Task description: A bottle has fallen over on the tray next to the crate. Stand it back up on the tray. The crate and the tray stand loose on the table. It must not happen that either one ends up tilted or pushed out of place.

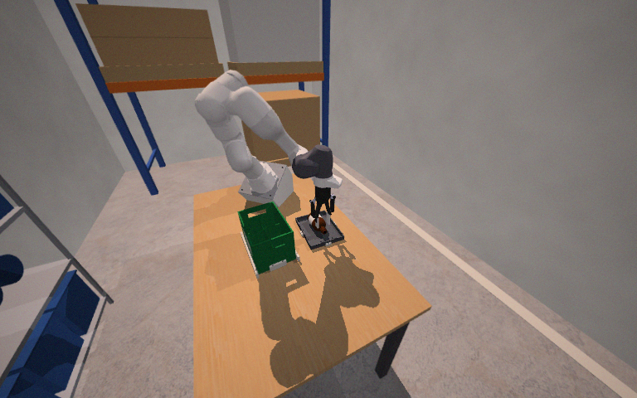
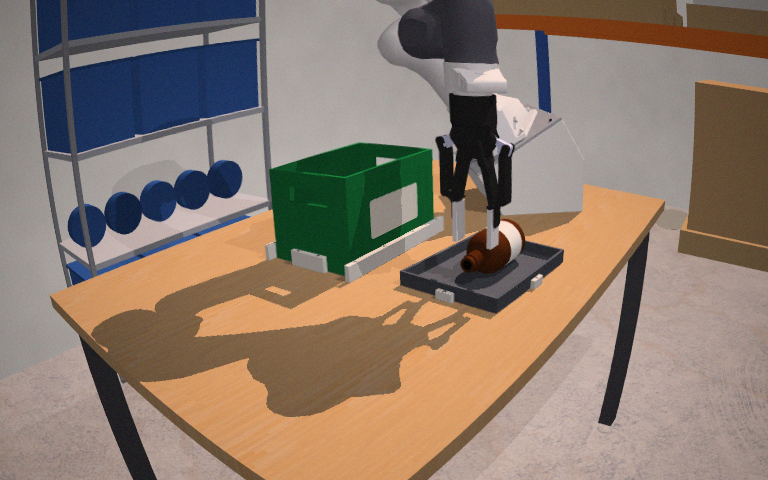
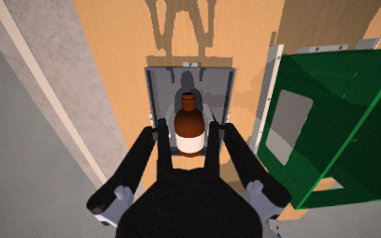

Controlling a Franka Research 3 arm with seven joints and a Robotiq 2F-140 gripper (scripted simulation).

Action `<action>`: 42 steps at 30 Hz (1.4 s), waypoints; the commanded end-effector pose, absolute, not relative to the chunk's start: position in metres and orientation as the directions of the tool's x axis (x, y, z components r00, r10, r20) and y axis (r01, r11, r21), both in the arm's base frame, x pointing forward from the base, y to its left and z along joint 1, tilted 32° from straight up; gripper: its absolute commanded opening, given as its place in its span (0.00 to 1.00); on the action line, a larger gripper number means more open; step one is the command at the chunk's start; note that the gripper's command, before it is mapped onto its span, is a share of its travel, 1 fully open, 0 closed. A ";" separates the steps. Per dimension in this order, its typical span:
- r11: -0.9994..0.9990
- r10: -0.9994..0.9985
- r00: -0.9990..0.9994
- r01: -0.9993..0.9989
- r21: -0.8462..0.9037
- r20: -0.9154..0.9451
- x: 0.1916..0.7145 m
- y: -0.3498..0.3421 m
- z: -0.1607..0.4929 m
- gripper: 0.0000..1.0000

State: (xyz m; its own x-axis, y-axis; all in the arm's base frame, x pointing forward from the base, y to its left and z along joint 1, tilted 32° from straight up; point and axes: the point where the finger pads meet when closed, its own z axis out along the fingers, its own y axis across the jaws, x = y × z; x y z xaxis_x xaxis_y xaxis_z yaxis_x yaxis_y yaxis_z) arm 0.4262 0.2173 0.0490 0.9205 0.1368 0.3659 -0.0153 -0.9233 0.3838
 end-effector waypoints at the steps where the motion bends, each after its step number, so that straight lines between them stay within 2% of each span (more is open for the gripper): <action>1: -0.923 0.140 0.921 -0.012 0.384 0.365 0.427 0.218 0.049 0.38; 42: -0.923 0.140 0.920 -0.012 0.384 0.365 0.431 0.214 0.039 0.38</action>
